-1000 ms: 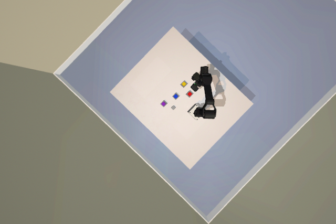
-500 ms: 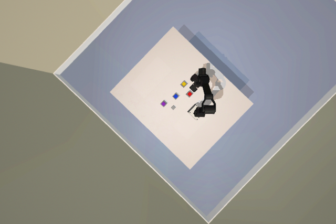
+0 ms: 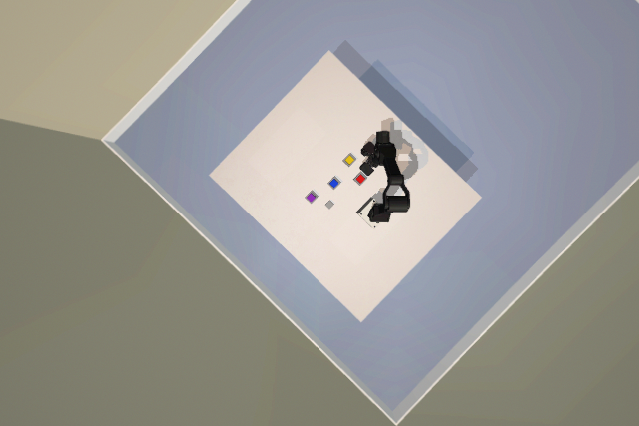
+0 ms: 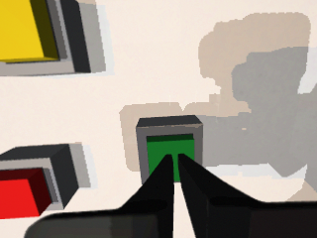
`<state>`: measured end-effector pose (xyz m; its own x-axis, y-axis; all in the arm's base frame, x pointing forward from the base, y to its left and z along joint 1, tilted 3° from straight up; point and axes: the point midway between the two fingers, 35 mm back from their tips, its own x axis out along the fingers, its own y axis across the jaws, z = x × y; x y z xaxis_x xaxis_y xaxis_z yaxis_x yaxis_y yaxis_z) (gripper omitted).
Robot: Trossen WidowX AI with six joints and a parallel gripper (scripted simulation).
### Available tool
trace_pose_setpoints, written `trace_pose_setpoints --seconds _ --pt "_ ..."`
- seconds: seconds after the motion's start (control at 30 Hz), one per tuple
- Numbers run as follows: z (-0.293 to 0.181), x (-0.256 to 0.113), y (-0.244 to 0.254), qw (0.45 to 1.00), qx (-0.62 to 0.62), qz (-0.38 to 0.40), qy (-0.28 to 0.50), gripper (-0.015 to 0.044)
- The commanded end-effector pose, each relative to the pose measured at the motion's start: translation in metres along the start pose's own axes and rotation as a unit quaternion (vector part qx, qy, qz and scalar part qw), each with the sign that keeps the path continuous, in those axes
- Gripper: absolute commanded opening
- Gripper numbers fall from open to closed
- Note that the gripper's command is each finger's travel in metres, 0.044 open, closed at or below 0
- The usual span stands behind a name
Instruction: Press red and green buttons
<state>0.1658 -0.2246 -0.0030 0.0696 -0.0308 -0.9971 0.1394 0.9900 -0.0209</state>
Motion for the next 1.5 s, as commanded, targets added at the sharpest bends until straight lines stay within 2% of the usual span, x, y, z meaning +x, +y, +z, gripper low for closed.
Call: trace_pose_setpoints --seconds 0.0,0.53,0.67,0.77,0.93,1.23,1.47 --pt "-0.001 0.004 0.002 1.000 0.001 0.004 0.002 0.0020" --pt "-0.001 0.004 0.002 1.000 0.001 0.004 0.002 0.0020" --pt "-0.001 -0.028 0.001 1.000 0.001 0.004 0.002 0.0020" --pt "-0.001 -0.030 0.002 1.000 0.001 0.004 0.002 0.0020" --pt "0.034 -0.036 0.033 1.000 0.001 0.006 0.003 0.0151" --pt "0.095 -0.053 0.141 1.000 0.002 0.011 0.004 0.0387" --pt "0.107 -0.070 0.241 1.000 0.002 0.014 0.003 0.0400"
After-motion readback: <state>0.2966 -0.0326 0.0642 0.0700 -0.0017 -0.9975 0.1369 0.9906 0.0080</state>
